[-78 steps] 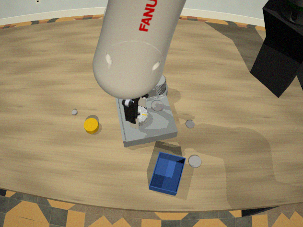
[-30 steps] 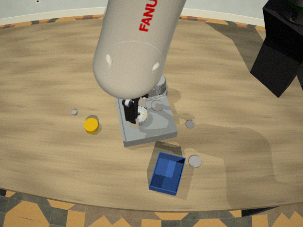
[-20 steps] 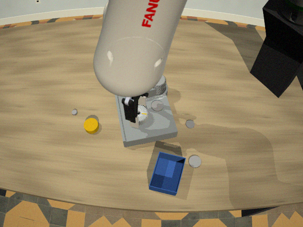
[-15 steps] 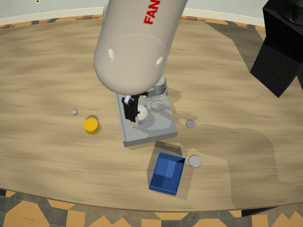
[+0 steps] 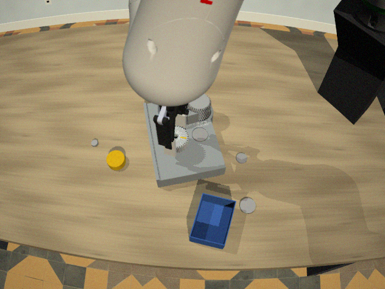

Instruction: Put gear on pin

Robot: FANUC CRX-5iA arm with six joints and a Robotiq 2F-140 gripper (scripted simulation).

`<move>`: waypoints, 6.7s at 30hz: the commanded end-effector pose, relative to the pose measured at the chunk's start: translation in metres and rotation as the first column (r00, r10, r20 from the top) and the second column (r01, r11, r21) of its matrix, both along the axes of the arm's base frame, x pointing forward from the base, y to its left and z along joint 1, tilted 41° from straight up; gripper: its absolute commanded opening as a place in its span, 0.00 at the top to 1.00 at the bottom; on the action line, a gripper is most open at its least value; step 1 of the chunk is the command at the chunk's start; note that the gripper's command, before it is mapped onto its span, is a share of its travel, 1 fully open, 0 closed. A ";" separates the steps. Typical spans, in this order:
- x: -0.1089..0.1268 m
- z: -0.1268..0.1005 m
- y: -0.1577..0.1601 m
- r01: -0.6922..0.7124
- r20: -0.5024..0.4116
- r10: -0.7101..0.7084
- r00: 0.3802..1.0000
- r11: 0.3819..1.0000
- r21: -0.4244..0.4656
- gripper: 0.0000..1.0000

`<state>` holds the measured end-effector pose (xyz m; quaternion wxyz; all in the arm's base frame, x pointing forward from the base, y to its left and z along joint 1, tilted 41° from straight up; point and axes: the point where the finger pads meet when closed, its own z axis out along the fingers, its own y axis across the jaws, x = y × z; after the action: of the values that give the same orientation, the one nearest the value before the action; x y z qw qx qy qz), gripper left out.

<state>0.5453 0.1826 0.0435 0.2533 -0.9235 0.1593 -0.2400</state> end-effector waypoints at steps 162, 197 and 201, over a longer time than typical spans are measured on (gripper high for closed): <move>-0.010 -0.014 -0.114 0.983 -0.841 -0.513 0.170 0.030 0.181 1.00; -0.010 -0.014 -0.114 0.989 -0.881 -0.467 0.079 -0.077 0.129 1.00; -0.010 -0.014 -0.114 0.989 -0.881 -0.467 0.079 -0.077 0.129 1.00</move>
<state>0.5352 0.0687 0.0296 0.3448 -0.4303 0.8323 0.0570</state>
